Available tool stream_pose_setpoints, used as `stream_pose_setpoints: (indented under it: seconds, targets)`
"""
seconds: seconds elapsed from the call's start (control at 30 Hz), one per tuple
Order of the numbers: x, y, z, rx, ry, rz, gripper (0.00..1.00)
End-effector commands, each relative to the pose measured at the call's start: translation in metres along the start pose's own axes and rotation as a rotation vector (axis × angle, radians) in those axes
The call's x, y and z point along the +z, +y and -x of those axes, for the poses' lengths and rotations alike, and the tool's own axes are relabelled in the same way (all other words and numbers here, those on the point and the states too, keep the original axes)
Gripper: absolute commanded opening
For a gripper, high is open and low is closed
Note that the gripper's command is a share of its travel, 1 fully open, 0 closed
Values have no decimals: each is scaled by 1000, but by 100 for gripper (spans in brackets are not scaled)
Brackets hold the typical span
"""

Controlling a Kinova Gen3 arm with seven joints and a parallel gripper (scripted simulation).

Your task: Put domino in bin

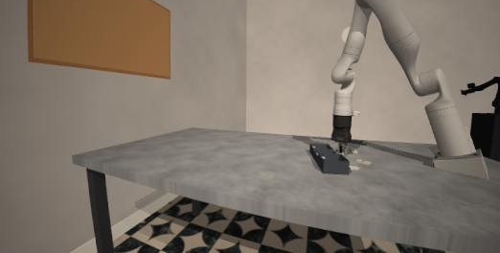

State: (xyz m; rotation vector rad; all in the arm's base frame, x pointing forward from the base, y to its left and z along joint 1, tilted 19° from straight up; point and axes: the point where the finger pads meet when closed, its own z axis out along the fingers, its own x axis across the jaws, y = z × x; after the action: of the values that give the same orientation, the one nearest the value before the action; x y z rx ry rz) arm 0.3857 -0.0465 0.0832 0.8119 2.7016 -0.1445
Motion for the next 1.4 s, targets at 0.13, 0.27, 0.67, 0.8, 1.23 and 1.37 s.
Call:
stream_pose_setpoints:
  seconds: [0.13, 0.27, 0.67, 0.8, 1.23, 1.37]
  targets:
    - [0, 0, 0, 0, -1, 1, 49]
    - [0, 0, 0, 0, -1, 1, 49]
    - [-7, 0, 0, 0, -1, 1, 49]
    - [-20, 0, 0, 0, -1, 1, 49]
    - [-57, 0, 0, 0, 0, 1, 49]
    - [-60, 0, 0, 0, 0, 1, 49]
